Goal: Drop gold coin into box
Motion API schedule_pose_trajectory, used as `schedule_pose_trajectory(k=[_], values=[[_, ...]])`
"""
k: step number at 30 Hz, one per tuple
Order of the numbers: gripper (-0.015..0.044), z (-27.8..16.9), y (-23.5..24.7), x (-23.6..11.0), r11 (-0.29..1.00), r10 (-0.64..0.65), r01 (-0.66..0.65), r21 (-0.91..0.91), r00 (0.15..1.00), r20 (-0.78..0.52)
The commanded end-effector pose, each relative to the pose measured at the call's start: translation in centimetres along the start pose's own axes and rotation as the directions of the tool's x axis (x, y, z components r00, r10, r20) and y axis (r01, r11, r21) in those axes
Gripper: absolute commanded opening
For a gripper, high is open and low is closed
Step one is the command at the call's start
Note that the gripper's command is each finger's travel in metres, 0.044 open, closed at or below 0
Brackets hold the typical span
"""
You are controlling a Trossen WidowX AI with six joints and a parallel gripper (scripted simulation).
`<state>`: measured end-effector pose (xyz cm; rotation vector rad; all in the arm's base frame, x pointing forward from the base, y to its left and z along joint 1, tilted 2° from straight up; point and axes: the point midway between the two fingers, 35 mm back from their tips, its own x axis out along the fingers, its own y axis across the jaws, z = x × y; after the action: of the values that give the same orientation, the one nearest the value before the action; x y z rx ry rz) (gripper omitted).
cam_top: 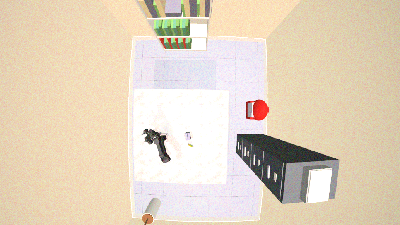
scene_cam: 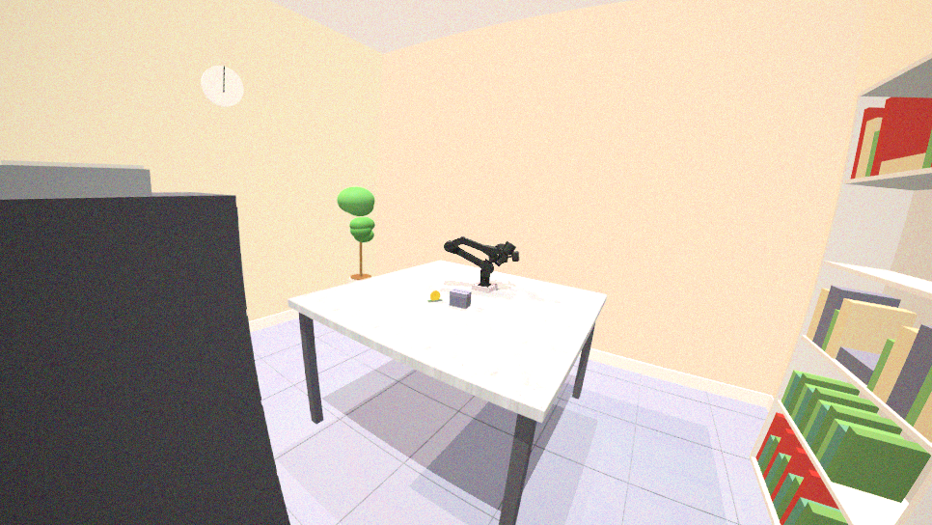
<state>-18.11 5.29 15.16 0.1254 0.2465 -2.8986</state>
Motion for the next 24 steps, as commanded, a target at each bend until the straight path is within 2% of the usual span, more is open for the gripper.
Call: schedule_pose_trajectory(k=[1,5,9,13,17,21,24], values=[[0.0374,0.0,-0.2,-0.1,1.0,-0.01,0.01,0.005,1.0,-0.004],[0.0269,0.0,-4.2,-1.8,0.973,-0.196,0.205,0.106,0.976,-0.093],[0.0164,-0.2,-8.6,-5.1,0.875,-0.396,0.436,0.209,0.895,-0.207],[0.0161,-0.5,-12.2,-9.5,0.704,-0.552,0.639,0.31,0.767,-0.327],[0.0161,-0.9,-14.7,-14.8,0.47,-0.657,0.793,0.387,0.607,-0.447],[0.0161,-1.5,-15.8,-20.7,0.194,-0.706,0.881,0.432,0.431,-0.562],[0.0161,-1.9,-15.7,-25.3,-0.026,-0.705,0.896,0.443,0.298,-0.643]])
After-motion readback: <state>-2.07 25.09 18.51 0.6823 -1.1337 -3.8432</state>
